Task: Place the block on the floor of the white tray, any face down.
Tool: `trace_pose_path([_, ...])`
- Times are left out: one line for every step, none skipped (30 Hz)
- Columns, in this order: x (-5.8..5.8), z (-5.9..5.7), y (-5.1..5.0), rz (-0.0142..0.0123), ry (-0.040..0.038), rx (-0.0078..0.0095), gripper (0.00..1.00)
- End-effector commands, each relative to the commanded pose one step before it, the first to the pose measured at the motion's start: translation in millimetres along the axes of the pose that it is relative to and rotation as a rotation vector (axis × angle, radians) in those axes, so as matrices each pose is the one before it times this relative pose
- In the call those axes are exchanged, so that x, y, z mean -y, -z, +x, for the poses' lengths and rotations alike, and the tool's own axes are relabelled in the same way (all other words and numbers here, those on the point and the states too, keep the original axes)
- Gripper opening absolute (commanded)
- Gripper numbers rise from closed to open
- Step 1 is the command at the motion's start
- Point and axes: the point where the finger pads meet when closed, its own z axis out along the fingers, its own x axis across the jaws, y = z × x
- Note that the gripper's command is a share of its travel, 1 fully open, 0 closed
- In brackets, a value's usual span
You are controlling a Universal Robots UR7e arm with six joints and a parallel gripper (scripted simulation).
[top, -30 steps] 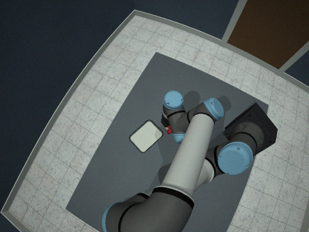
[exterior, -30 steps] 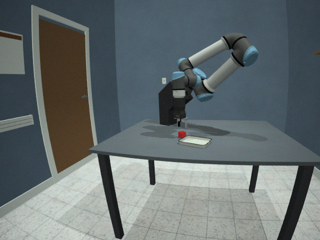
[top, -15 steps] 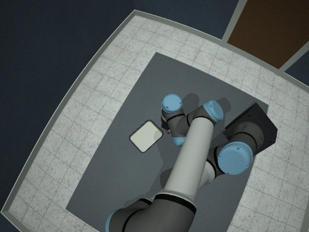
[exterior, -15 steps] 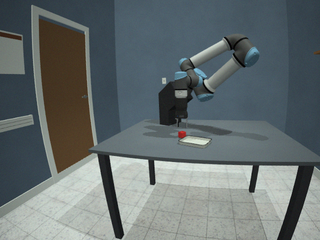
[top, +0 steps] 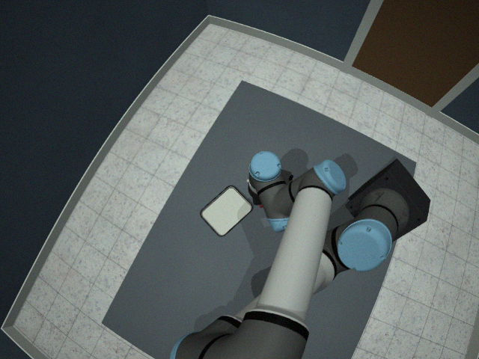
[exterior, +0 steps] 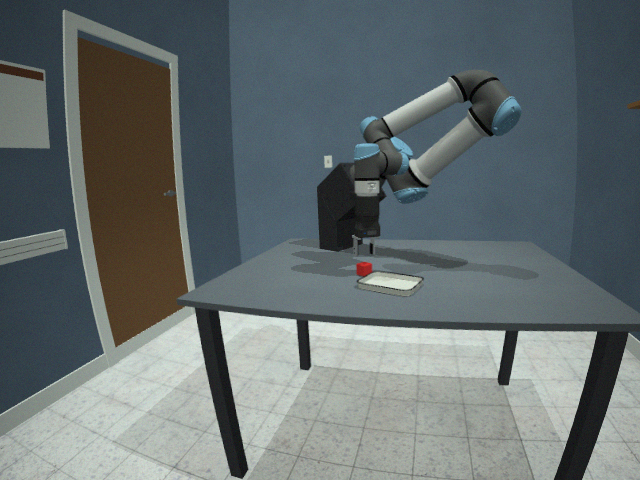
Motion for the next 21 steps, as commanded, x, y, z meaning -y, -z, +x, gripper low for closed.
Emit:
trace_pose_path([-1.26,-1.13,0.13,-0.00816,0.15416,-0.01743,1.0])
trace_pose_path([-0.36,-0.17,-0.05,-0.00002,0.02899,0.0,1.0])
trace_pose_path([-0.35,-0.17,-0.05,-0.00002,0.02672,0.0,1.0])
trace_pose_path([-0.33,-0.16,-0.05,-0.00002,0.0244,0.0,1.0])
trace_pose_path([-0.31,-0.15,-0.04,-0.00002,0.02205,0.0,1.0])
trace_pose_path([-0.28,-0.14,-0.04,-0.00002,0.01969,0.0,1.0])
trace_pose_path([-0.25,-0.13,-0.03,-0.00002,0.01735,0.0,1.0])
trace_pose_path([-0.22,-0.11,-0.03,-0.00002,0.01504,0.0,1.0])
trace_pose_path([-0.19,-0.1,-0.02,-0.00001,0.0128,0.0,1.0])
trace_pose_path([-0.16,-0.09,-0.02,-0.00001,0.01064,0.0,1.0])
trace_pose_path([-0.13,-0.07,-0.02,-0.00001,0.0086,0.0,1.0])
trace_pose_path([-0.1,-0.06,-0.01,-0.00001,0.0067,0.0,1.0])
trace_pose_path([0.0,0.0,0.0,0.0,0.0,0.0,1.0])
trace_pose_path([0.0,0.0,0.0,0.0,0.0,0.0,1.0])
trace_pose_path([-0.08,-0.04,-0.01,-0.00001,0.00498,0.0,1.0])
trace_pose_path([-0.05,-0.03,-0.01,0.0,0.00345,0.0,1.0])
trace_pose_path([-0.03,-0.02,0.0,0.0,0.00217,0.0,1.0])
trace_pose_path([-0.02,-0.01,0.0,0.0,0.00115,0.0,1.0])
trace_pose_path([-0.01,0.0,0.0,0.0,0.00044,0.0,1.0])
trace_pose_path([0.0,0.0,0.0,0.0,0.00006,0.0,1.0])
trace_pose_path([0.0,0.0,0.0,0.0,0.0,0.0,1.0])
